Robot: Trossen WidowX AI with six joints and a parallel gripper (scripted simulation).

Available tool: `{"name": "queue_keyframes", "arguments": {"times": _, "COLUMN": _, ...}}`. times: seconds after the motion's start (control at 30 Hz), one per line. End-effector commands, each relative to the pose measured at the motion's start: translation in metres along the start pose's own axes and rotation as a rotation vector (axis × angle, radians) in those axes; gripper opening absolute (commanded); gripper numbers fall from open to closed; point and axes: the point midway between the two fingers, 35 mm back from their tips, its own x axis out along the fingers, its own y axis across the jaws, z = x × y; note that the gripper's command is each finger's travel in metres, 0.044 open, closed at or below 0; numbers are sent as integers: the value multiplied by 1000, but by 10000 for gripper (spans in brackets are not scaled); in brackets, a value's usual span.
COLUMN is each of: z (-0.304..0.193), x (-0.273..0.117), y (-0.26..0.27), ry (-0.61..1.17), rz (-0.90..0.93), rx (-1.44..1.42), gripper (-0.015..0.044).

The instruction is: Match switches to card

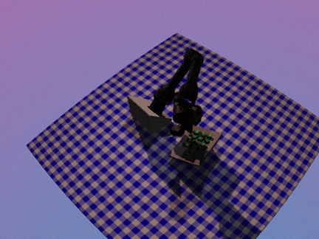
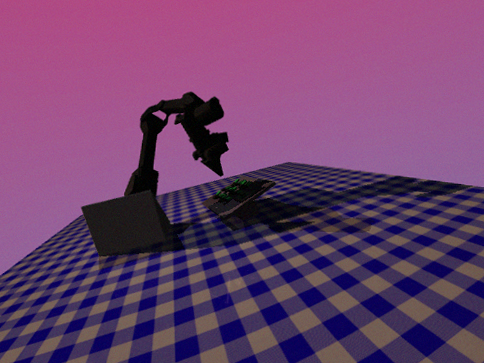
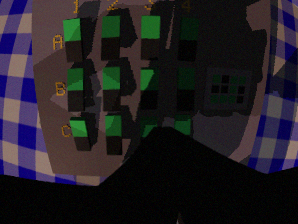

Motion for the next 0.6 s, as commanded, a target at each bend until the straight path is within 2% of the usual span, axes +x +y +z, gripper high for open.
{"name": "queue_keyframes", "arguments": {"times": 0.0, "z": -16, "x": -4, "y": 12, "ry": 14, "rz": 7, "rx": -3, "gripper": 0}}
{"name": "queue_keyframes", "arguments": {"times": 0.13, "z": -41, "x": -3, "y": 31, "ry": 14, "rz": 8, "rx": -1, "gripper": 0}}
{"name": "queue_keyframes", "arguments": {"times": 0.27, "z": -41, "x": -1, "y": 31, "ry": 13, "rz": 8, "rx": -1, "gripper": 0}}
{"name": "queue_keyframes", "arguments": {"times": 0.4, "z": -42, "x": 30, "y": 31, "ry": -11, "rz": 8, "rx": -2, "gripper": 0}}
{"name": "queue_keyframes", "arguments": {"times": 0.57, "z": -42, "x": 32, "y": 31, "ry": -13, "rz": 9, "rx": -2, "gripper": 0}}
